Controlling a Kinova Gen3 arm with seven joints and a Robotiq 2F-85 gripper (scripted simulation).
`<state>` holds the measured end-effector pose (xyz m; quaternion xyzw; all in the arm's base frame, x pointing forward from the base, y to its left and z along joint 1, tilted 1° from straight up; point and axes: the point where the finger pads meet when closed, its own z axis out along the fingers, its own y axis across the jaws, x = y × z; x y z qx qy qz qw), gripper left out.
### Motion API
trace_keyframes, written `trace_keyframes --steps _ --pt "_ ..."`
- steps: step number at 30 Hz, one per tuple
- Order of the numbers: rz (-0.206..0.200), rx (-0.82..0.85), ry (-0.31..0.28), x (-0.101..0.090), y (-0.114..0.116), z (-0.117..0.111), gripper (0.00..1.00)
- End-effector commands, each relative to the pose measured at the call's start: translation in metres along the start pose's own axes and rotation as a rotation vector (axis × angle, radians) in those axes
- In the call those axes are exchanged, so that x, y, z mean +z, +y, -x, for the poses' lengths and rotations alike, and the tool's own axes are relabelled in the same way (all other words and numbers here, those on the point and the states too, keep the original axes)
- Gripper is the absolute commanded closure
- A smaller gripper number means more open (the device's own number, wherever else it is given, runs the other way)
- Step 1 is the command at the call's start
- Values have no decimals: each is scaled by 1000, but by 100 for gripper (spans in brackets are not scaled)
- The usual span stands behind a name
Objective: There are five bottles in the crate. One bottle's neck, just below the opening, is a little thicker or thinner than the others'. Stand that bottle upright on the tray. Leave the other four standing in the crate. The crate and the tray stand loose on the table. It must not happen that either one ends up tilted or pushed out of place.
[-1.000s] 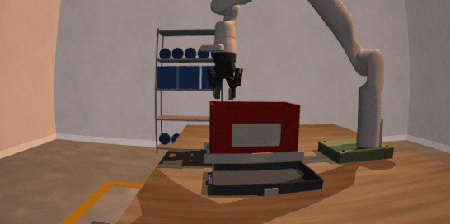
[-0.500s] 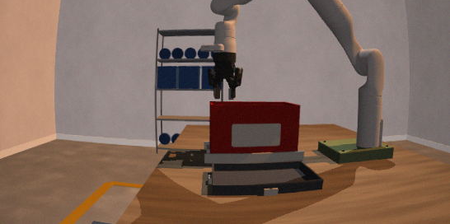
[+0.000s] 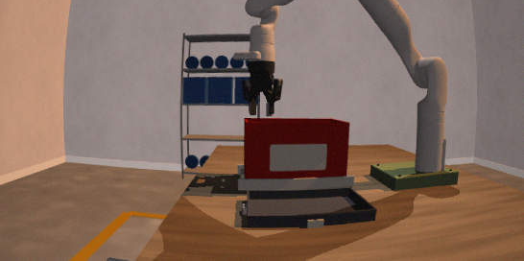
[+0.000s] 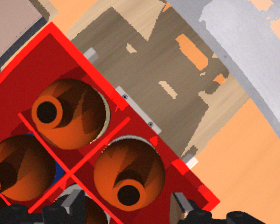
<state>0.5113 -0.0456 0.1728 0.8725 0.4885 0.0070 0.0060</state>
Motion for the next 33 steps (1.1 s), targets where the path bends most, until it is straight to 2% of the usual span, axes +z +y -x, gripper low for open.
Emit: trace_keyframes --steps 1,17,33 --pt "2 0 1 -1 0 0 36" --pt "2 0 1 1 0 0 36" --pt "2 0 1 12 0 0 36"
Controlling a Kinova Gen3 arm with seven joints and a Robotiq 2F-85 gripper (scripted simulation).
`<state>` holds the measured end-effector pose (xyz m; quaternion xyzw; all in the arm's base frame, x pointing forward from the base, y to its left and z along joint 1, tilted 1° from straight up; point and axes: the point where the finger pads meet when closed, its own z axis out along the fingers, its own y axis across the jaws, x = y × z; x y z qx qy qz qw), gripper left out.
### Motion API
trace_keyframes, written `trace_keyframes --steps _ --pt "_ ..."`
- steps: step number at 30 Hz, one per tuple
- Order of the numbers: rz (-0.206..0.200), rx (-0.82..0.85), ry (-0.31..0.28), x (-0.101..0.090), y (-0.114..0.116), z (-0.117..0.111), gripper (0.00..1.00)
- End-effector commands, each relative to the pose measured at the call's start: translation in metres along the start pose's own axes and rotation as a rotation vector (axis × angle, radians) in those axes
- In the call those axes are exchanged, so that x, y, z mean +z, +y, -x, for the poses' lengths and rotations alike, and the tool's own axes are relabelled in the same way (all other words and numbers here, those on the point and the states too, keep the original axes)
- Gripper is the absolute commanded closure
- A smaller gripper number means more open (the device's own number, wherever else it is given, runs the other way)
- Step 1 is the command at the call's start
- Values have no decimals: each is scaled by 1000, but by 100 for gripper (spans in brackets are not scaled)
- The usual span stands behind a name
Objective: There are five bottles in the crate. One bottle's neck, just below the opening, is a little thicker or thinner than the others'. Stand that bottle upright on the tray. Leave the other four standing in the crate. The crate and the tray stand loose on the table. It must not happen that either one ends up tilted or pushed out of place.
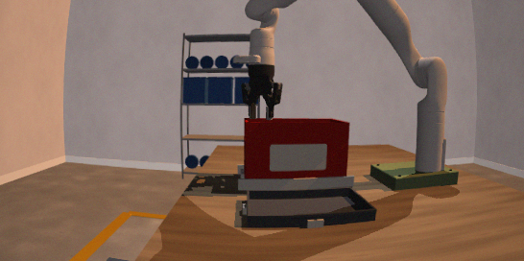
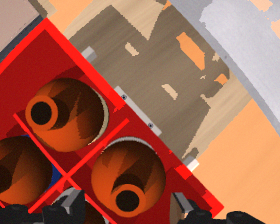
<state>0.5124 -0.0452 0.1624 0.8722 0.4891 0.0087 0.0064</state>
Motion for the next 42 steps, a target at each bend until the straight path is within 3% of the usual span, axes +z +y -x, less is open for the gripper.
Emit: trace_keyframes --steps 1,24,42 --pt "-1 1 -1 3 0 1 36" --pt "-1 1 -1 28 0 1 36" --pt "-1 1 -1 31 0 1 36"
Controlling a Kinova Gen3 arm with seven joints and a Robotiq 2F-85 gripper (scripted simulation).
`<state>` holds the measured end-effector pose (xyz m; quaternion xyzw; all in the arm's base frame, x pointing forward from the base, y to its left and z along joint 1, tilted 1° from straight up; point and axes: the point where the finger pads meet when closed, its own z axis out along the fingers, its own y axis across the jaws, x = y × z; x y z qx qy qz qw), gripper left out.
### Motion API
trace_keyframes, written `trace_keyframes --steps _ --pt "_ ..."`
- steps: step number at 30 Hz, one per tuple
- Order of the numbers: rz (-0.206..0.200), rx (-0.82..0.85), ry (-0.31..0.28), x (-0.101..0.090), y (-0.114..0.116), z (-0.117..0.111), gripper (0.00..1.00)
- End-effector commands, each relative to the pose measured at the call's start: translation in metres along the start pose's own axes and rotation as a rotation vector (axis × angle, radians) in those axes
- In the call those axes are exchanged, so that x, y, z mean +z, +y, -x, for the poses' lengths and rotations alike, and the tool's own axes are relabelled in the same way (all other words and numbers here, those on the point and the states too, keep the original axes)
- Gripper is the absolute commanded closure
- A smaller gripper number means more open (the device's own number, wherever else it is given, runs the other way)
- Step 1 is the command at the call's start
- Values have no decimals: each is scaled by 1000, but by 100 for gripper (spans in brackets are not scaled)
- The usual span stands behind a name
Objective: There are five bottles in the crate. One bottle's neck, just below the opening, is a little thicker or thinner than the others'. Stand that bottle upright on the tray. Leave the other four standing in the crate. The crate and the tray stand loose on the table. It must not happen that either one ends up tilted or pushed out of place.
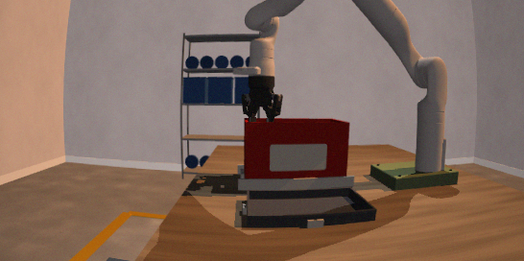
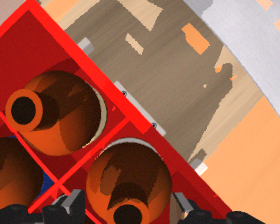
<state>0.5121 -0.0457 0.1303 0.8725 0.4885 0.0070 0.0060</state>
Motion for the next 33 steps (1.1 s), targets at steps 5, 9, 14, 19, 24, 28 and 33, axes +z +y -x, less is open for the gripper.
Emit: trace_keyframes --steps 5,9,14,19,24,28,33 --pt "1 0 1 -1 0 0 36" --pt "1 0 1 -1 0 0 36" --pt "1 0 1 -1 0 0 36" --pt "1 0 1 -1 0 0 36" --pt "1 0 1 -1 0 0 36" --pt "1 0 1 -1 0 0 36" --pt "1 0 1 -1 0 0 100"
